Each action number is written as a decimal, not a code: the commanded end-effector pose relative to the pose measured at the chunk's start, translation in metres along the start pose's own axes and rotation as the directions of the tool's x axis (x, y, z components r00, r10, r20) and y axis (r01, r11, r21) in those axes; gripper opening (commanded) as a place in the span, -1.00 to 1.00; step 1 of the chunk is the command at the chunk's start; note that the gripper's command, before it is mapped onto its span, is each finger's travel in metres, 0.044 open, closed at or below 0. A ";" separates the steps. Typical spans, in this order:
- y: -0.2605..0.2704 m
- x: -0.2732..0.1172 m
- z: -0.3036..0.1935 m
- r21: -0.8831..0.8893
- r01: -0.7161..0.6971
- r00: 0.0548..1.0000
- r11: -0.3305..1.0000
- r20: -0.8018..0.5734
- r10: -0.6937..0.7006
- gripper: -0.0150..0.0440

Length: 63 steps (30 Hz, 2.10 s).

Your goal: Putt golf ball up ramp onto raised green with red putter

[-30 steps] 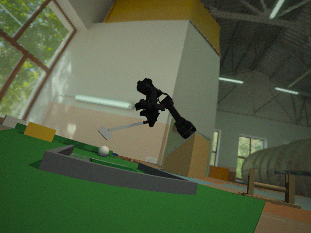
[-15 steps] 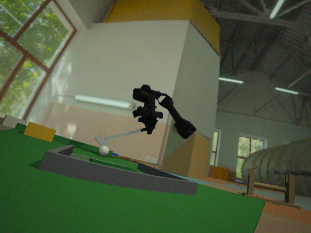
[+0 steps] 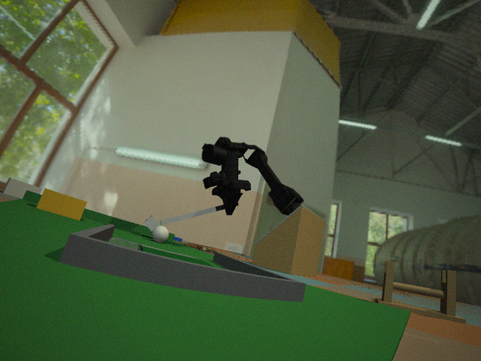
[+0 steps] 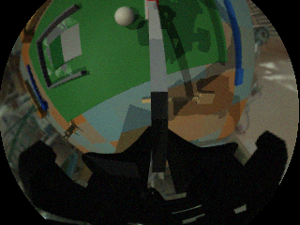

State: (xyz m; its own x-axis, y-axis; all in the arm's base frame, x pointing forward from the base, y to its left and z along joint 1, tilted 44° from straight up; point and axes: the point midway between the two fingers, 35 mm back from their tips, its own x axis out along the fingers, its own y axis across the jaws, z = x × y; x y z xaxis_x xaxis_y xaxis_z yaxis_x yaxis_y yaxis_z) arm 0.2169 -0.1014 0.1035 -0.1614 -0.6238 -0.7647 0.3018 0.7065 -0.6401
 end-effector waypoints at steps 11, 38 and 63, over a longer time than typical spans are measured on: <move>-0.001 0.002 0.000 0.000 0.000 1.000 1.000 0.000 0.000 -0.49; 0.106 0.005 0.000 -0.007 -0.002 1.000 1.000 0.002 0.002 -0.49; 0.110 -0.045 -0.015 -0.020 0.000 1.000 1.000 0.000 0.000 -0.49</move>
State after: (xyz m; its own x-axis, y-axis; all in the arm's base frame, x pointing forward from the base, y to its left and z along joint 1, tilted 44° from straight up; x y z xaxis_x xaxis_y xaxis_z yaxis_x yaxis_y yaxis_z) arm 0.2427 0.0093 0.0671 -0.1658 -0.6232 -0.7642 0.2873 0.7108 -0.6420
